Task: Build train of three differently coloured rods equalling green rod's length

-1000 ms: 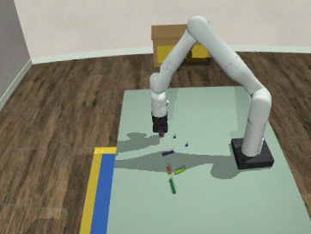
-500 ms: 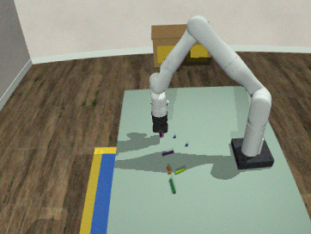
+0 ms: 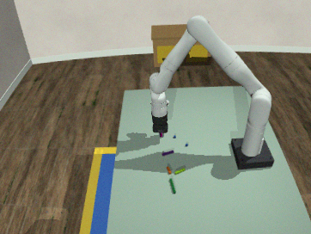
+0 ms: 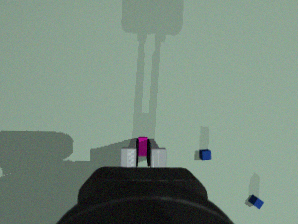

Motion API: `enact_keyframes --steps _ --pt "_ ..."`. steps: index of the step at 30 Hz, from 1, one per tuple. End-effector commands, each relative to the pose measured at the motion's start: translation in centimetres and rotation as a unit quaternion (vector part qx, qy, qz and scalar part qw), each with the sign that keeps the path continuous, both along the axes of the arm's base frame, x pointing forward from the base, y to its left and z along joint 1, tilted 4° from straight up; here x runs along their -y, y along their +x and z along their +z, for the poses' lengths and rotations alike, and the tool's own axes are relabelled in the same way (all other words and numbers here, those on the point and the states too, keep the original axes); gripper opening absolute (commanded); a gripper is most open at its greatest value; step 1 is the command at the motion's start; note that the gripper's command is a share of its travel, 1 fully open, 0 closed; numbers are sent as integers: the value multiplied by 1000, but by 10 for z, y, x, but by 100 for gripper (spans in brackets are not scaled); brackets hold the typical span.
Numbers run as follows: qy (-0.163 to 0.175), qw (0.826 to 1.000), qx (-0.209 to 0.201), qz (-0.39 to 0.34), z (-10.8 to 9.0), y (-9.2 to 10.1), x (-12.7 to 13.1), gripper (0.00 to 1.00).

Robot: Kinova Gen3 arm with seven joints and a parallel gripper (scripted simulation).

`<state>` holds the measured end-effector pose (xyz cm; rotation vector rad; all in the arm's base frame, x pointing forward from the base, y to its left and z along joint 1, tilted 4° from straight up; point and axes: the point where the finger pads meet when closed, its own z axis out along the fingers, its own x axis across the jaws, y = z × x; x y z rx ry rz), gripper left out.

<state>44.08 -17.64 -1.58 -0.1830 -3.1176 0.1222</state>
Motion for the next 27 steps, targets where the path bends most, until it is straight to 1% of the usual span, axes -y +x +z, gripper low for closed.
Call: enact_keyframes --steps 1,4,7,10,16,19,21,24,27 --pt "-1 1000 1 -1 0 0 0 24" --pt "-1 1000 1 -1 1 0 0 24" --pt "-1 1000 1 -1 10 1 -1 24" --pt "-1 1000 1 -2 28 1 -2 24" --pt "-1 1000 1 -2 73 2 -5 24" --pt "-1 1000 1 -2 89 2 -7 24" --pt "-1 1000 1 -2 89 2 -7 24" --pt "-1 1000 1 -2 98 2 -7 24" --pt "-1 1000 1 -2 99 2 -7 24"
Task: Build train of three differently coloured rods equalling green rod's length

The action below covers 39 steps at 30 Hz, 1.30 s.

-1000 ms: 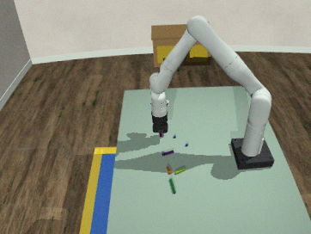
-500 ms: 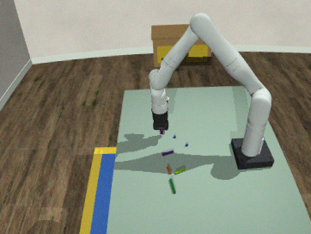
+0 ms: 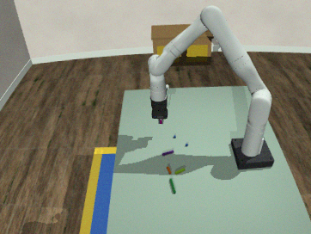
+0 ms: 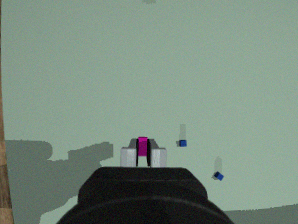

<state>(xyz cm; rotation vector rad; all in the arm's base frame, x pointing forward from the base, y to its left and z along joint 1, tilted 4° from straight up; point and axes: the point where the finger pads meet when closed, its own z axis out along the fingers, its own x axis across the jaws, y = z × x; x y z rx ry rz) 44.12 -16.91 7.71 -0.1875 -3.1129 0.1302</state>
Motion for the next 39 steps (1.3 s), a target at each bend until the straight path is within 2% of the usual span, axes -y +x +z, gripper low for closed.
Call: enact_keyframes --steps 1,7,9,11,17,19,34,39 --pt "2 1000 3 0 6 2 0 24" --pt "2 1000 3 0 6 1 0 24" --pt "2 1000 0 4 5 -8 -5 24" --pt "2 1000 0 4 5 -8 -5 24" --pt "2 1000 -2 25 4 -63 -31 24" --pt "2 1000 -2 28 4 -70 -34 24" --pt "2 1000 1 27 5 -67 -34 24" --pt "2 1000 -1 28 -2 -69 -34 24"
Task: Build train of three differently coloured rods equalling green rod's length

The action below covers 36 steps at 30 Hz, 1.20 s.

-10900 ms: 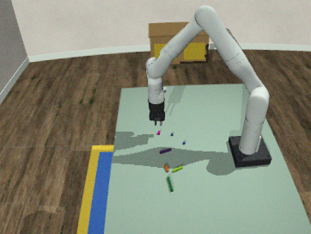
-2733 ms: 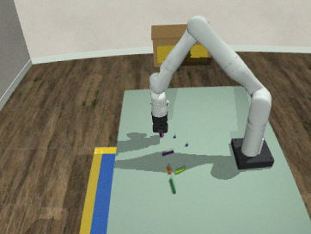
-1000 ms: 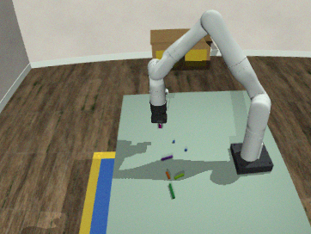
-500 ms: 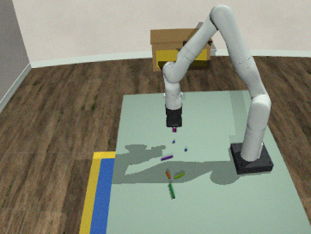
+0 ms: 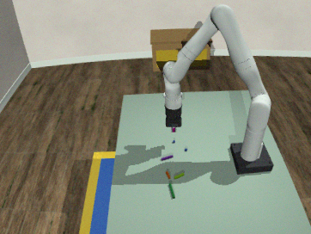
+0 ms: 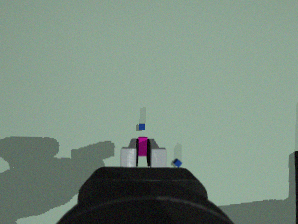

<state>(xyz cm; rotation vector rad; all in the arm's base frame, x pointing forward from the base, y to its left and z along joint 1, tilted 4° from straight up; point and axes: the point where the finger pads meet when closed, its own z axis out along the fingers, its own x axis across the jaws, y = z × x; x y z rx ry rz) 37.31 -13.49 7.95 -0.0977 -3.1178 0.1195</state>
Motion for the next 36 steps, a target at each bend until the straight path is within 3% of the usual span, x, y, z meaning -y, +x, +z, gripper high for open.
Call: enact_keyframes --steps 1,7,21,36 --pt "-1 1000 0 -1 -7 -2 0 24" --pt "-1 1000 1 -2 -19 0 2 24" --pt "-1 1000 1 -1 -77 -2 5 24" --pt "-1 1000 2 -1 -85 -1 6 24"
